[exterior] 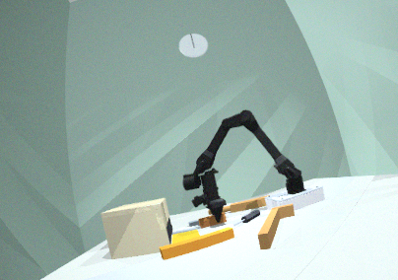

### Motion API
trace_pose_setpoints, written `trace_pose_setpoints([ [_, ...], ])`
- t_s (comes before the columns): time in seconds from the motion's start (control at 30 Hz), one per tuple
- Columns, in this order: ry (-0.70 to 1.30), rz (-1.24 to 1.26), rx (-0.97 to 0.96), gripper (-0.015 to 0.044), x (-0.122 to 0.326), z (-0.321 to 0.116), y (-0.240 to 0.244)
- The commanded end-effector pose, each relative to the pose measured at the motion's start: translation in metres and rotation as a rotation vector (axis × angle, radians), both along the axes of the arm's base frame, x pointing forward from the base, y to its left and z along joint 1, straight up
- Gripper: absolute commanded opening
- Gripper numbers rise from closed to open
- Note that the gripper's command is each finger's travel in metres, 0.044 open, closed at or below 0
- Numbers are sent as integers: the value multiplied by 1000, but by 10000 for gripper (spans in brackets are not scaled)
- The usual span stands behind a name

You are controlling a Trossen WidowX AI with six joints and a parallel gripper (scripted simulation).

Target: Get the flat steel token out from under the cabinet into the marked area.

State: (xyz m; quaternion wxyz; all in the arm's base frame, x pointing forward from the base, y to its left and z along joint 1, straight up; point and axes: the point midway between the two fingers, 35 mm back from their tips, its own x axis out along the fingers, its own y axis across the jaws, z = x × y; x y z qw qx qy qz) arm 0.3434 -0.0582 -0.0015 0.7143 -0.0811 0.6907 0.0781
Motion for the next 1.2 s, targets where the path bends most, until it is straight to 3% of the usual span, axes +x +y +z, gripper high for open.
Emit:
trace_pose_setpoints([
  [0.0, 1, 2, 0, 0, -5, -1, -1],
  [1.17, 4, 2, -1, 0, -44, -3, -12],
])
